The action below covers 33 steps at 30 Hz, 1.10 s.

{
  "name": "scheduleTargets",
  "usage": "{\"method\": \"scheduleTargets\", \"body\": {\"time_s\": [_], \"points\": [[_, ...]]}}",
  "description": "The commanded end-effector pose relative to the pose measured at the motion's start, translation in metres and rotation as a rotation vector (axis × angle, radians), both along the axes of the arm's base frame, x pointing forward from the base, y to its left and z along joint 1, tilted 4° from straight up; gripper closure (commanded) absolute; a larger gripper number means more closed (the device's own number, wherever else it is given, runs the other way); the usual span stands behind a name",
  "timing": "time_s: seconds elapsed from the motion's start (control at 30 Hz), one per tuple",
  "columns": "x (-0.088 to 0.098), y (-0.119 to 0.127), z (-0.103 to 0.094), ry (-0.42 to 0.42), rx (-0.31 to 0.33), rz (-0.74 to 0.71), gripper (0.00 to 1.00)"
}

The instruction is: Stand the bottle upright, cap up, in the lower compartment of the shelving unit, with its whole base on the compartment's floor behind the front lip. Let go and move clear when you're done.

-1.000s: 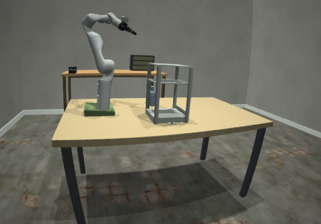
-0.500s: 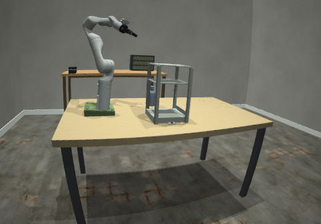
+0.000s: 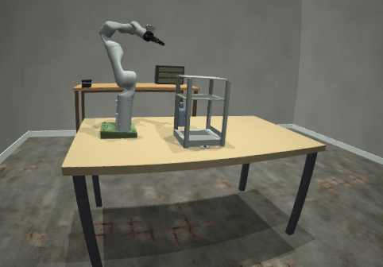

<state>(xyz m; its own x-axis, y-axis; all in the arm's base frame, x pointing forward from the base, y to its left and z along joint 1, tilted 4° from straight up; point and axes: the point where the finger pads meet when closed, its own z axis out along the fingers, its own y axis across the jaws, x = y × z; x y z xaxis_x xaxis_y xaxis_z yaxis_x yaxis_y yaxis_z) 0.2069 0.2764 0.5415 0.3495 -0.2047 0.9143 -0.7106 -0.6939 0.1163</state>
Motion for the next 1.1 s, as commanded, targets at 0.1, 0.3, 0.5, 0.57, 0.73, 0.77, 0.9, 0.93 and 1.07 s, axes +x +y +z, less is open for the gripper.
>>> {"method": "scheduleTargets", "body": {"time_s": [0.1,0.3,0.5,0.57,0.73,0.77,0.9,0.93,1.07], "points": [[0.007,0.004,-0.009,-0.019,-0.008,-0.037,0.19],[0.007,0.004,-0.009,-0.019,-0.008,-0.037,0.19],[0.013,0.007,-0.019,-0.035,-0.017,-0.071,0.19],[0.013,0.007,-0.019,-0.035,-0.017,-0.071,0.19],[0.013,0.007,-0.019,-0.035,-0.017,-0.071,0.19],[0.020,0.010,-0.029,-0.051,-0.025,-0.103,0.19],[0.020,0.010,-0.029,-0.051,-0.025,-0.103,0.19],[0.020,0.010,-0.029,-0.051,-0.025,-0.103,0.19],[0.020,0.010,-0.029,-0.051,-0.025,-0.103,0.19]]}}
